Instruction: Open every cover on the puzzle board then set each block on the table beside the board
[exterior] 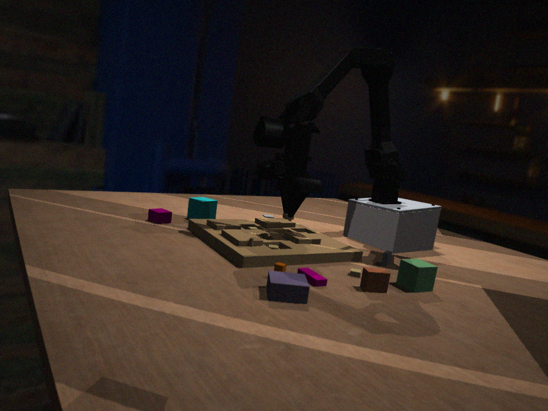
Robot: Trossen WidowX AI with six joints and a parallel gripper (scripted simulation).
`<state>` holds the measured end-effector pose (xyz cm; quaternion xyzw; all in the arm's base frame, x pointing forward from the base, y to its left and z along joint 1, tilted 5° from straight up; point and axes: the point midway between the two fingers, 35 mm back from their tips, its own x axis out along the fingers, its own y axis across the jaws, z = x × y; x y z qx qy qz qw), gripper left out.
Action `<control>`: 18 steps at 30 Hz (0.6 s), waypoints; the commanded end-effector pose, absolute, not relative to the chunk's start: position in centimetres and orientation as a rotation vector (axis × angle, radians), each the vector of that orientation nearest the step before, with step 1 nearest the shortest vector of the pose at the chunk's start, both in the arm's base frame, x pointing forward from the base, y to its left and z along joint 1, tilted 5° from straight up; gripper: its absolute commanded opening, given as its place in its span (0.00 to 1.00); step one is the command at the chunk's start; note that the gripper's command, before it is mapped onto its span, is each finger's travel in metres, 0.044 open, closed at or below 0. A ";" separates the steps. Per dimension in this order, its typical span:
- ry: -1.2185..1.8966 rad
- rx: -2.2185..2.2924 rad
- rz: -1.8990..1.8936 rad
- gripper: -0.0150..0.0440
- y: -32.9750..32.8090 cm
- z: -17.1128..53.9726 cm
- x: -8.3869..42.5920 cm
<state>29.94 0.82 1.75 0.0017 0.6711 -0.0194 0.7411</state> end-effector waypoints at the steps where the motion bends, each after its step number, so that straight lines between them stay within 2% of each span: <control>1: 1.462 0.006 -0.046 0.39 0.9 2.7 30.1; 18: 1.462 0.006 -0.045 0.39 1.2 6.4 29.7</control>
